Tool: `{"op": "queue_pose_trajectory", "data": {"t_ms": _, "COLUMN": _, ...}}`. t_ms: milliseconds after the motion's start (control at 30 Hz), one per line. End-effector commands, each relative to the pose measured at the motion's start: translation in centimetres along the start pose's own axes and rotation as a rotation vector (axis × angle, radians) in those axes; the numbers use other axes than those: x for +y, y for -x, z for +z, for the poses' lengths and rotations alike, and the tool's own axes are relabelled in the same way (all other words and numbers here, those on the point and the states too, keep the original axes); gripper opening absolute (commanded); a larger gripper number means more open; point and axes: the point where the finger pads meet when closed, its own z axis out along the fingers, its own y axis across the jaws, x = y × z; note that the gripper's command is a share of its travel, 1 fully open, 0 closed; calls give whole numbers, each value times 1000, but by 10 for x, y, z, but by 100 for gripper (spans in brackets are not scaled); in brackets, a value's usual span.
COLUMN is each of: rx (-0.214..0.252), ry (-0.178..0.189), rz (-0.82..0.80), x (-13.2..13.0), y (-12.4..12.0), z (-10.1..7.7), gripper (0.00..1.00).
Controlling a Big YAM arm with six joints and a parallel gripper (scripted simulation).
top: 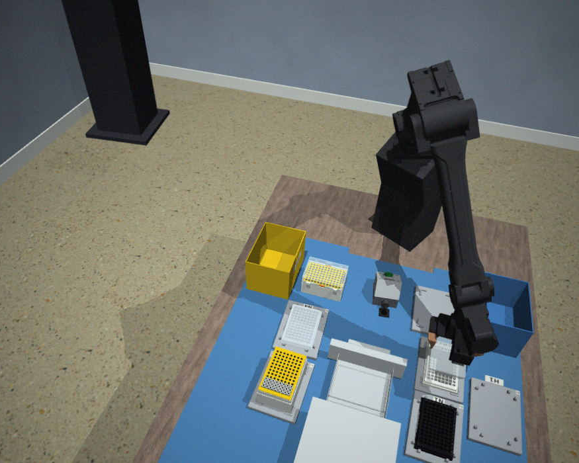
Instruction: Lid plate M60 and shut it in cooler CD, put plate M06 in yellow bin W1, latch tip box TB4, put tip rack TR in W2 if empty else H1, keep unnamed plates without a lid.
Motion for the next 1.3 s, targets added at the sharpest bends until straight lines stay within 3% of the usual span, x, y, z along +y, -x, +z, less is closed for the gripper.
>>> {"op": "queue_pose_trajectory", "data": {"t_ms": 0, "rx": -27, "ry": 8, "rz": 6, "x": 0, "y": 18, "z": 9, "gripper": 0}}
{"op": "queue_pose_trajectory", "data": {"t_ms": 1267, "rx": -22, "ry": 6, "rz": 3, "x": 0, "y": 15, "z": 49, "gripper": 0}}
